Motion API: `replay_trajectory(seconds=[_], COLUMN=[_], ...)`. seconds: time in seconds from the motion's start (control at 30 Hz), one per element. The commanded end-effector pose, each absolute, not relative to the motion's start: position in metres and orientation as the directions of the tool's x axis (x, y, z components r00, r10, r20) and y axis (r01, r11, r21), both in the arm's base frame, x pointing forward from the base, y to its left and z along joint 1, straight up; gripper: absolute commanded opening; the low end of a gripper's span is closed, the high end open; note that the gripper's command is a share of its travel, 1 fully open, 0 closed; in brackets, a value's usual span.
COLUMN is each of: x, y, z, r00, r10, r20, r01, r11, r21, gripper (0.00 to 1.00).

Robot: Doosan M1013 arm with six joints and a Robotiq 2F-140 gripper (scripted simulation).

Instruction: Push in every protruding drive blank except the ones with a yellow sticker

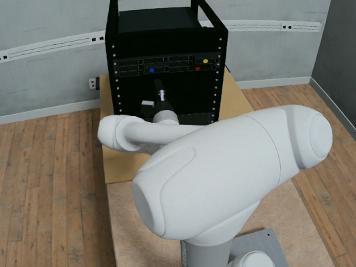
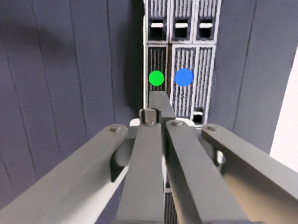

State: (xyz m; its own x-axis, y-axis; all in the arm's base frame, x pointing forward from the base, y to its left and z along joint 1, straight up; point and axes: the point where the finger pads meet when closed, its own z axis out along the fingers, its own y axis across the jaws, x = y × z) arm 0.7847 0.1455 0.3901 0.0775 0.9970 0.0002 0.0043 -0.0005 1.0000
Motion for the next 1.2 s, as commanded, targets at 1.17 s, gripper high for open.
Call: replay_trajectory(seconds=[1.17], x=[0.792], y=[0.144], z=[0.422], r00=[0.079], r10=[0.997], r20=[-0.001], r01=[0.001], r11=[0.001], r21=[1.0], gripper=[0.1])
